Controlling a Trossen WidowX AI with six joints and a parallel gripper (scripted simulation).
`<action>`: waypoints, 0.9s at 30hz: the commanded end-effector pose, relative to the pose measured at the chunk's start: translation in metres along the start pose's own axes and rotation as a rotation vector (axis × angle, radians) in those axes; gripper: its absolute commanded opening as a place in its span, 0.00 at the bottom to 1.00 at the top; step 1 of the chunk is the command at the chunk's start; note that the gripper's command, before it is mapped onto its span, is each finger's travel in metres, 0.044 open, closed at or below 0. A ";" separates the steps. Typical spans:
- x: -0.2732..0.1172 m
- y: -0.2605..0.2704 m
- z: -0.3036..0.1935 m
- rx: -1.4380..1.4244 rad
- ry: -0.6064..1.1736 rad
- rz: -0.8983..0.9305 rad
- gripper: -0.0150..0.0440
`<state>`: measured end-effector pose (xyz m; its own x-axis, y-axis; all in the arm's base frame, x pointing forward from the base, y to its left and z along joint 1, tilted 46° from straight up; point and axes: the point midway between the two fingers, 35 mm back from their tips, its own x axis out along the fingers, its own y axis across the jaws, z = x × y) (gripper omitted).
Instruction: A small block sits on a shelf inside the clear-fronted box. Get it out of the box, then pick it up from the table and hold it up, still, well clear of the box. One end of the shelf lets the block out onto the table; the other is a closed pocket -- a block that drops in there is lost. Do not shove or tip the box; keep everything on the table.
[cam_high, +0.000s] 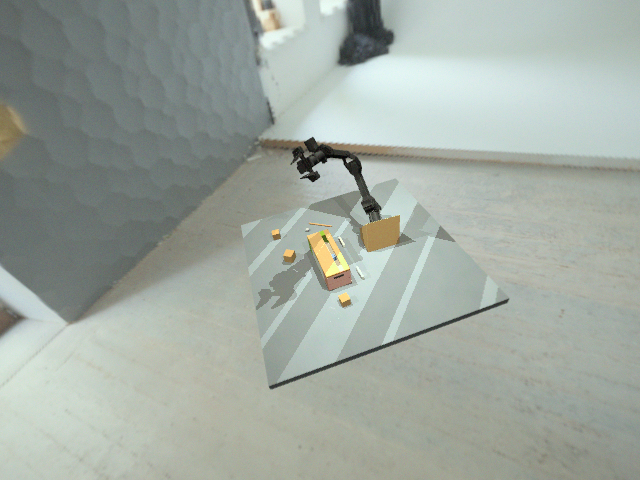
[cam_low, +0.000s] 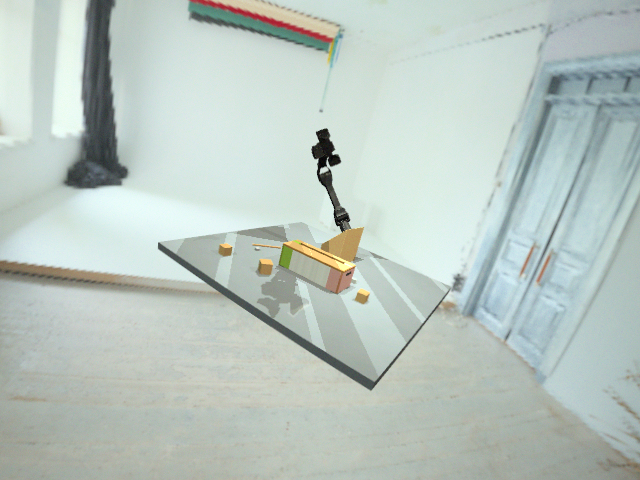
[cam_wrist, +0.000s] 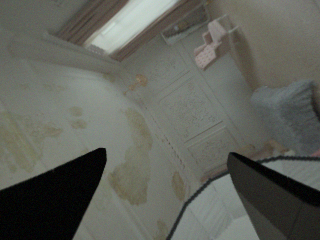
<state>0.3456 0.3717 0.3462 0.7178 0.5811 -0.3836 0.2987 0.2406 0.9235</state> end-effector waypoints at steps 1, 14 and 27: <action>0.033 -0.057 0.010 -0.225 -0.057 -0.182 0.93; 0.074 -0.267 0.058 -1.096 0.068 -0.916 0.93; 0.001 -0.448 0.122 -1.932 1.101 -1.703 0.93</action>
<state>0.3147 0.2154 -0.0383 0.2793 -0.5353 -0.7972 -0.6002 0.5507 -0.5801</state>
